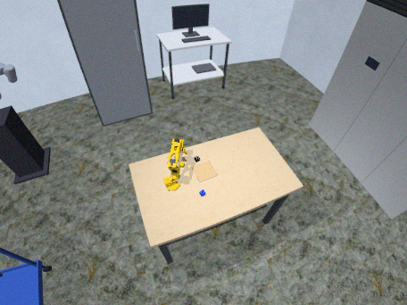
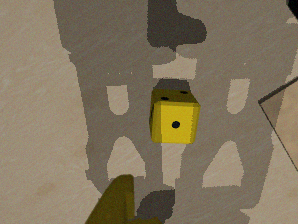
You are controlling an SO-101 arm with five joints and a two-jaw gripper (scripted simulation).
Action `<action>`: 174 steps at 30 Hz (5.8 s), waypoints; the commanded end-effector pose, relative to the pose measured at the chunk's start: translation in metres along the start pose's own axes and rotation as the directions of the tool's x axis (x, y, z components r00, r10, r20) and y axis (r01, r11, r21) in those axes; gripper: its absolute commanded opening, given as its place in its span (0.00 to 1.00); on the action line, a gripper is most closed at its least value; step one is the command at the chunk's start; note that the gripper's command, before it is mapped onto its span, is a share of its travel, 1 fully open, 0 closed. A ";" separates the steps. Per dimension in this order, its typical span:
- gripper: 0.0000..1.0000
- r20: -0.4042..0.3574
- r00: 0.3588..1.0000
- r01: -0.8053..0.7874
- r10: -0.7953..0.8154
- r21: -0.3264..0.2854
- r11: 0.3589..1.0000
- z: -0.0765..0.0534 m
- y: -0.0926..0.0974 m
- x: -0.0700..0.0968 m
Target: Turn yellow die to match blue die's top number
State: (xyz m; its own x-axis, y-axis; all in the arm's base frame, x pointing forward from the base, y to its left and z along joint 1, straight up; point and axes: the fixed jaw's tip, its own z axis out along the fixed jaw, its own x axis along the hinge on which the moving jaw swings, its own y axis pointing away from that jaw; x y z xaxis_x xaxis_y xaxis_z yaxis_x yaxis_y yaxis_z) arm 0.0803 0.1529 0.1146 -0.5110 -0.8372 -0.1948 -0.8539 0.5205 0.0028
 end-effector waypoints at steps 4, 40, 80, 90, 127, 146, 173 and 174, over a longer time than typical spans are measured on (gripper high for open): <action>0.35 0.039 0.997 -0.072 0.072 -0.007 0.997 -0.006 0.002 -0.006; 0.35 -0.419 0.904 -0.077 0.089 0.047 0.996 0.057 0.001 0.021; 0.35 -0.441 0.892 -0.081 0.096 0.052 0.995 0.059 0.001 0.023; 0.35 -0.445 0.890 -0.081 0.095 0.052 0.995 0.061 0.001 0.023; 0.35 -0.486 0.869 -0.076 0.094 0.056 0.996 0.089 0.001 0.028; 0.32 -0.487 0.868 -0.078 0.094 0.054 0.996 0.089 0.000 0.028; 0.17 -0.493 0.865 -0.087 0.095 0.039 0.995 0.089 -0.010 0.029; 0.17 -0.493 0.865 -0.087 0.095 0.039 0.995 0.089 -0.010 0.029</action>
State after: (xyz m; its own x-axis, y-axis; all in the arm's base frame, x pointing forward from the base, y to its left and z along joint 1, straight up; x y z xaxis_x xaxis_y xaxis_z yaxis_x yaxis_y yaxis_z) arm 0.0778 0.1335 0.0147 -0.5618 -0.7408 0.3683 -0.8025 0.5961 -0.0251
